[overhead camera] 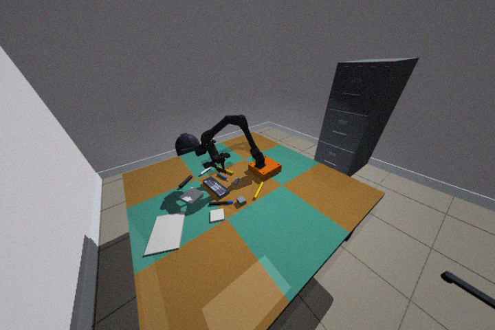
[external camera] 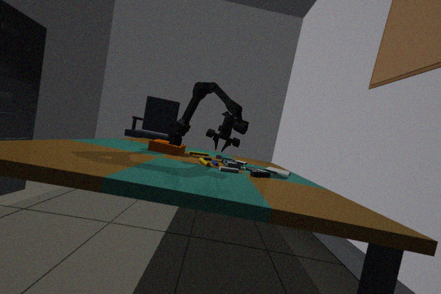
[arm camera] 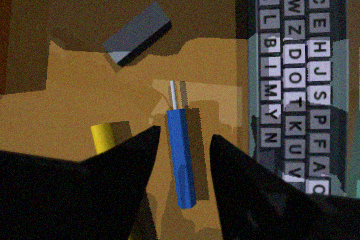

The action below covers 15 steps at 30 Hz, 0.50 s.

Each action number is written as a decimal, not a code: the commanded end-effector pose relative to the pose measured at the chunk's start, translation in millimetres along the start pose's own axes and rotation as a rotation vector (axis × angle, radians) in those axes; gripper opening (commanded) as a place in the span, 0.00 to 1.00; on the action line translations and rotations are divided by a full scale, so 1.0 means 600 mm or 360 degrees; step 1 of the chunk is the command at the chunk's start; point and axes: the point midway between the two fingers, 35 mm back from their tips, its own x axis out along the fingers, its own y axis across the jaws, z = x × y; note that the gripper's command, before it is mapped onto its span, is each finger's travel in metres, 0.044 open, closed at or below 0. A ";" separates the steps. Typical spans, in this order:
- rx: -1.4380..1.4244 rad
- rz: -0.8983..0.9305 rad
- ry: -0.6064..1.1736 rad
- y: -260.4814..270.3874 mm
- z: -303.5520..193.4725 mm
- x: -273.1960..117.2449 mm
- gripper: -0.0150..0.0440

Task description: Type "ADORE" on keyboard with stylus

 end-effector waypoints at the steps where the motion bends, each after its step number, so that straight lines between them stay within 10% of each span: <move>1: -0.0492 -0.0026 -0.0207 0.017 -0.034 0.008 0.51; 15: -0.0492 -0.0026 -0.0207 0.013 -0.033 0.008 0.51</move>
